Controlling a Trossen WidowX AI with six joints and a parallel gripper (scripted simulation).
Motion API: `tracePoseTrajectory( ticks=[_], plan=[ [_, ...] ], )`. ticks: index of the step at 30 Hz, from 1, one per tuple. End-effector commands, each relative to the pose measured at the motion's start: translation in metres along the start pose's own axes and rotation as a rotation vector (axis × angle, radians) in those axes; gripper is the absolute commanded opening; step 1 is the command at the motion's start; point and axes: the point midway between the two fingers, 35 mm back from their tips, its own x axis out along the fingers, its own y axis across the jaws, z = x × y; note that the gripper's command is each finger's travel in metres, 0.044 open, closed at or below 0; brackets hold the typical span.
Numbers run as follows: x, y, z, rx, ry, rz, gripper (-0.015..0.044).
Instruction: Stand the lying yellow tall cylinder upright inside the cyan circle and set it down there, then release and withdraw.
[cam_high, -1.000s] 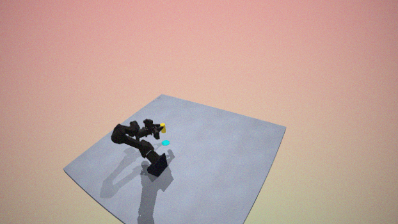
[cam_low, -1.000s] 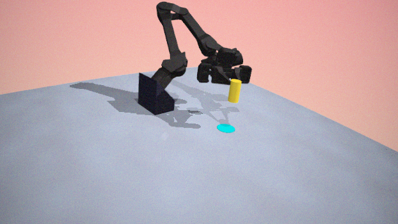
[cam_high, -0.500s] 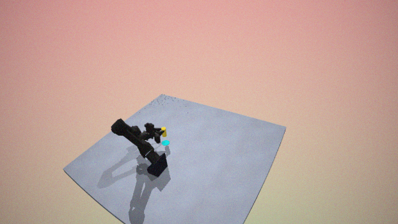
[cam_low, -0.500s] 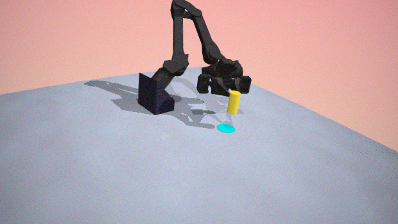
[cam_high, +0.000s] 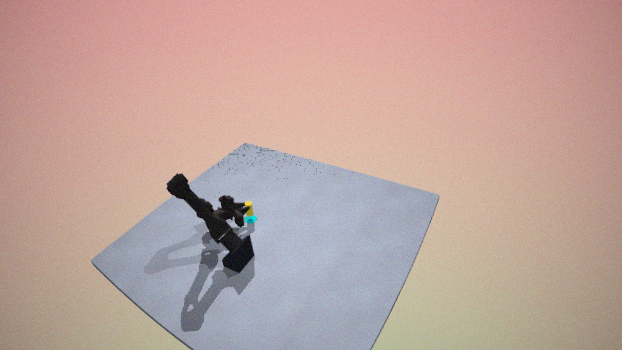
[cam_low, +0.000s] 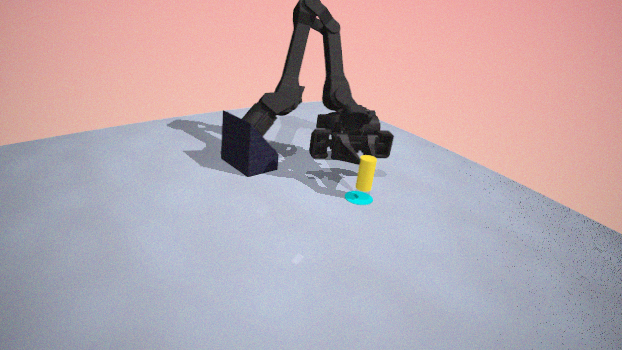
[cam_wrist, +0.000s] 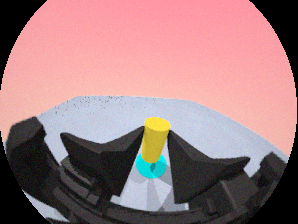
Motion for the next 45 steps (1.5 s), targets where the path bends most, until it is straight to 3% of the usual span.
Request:
tracePoseTrajectory(
  ticks=[1, 20, 31, 45],
  plan=[
    [0.001, -0.005, -0.005, -0.007, -0.009, -0.005, 0.0105],
    [0.0, -0.006, -0.023, 0.0, 0.001, -0.001, 0.0105],
    [0.0, -0.006, -0.023, 0.0, 0.001, -0.001, 0.0394],
    [0.001, -0.001, 0.008, 0.002, 0.005, -0.016, 0.04]
  ],
)
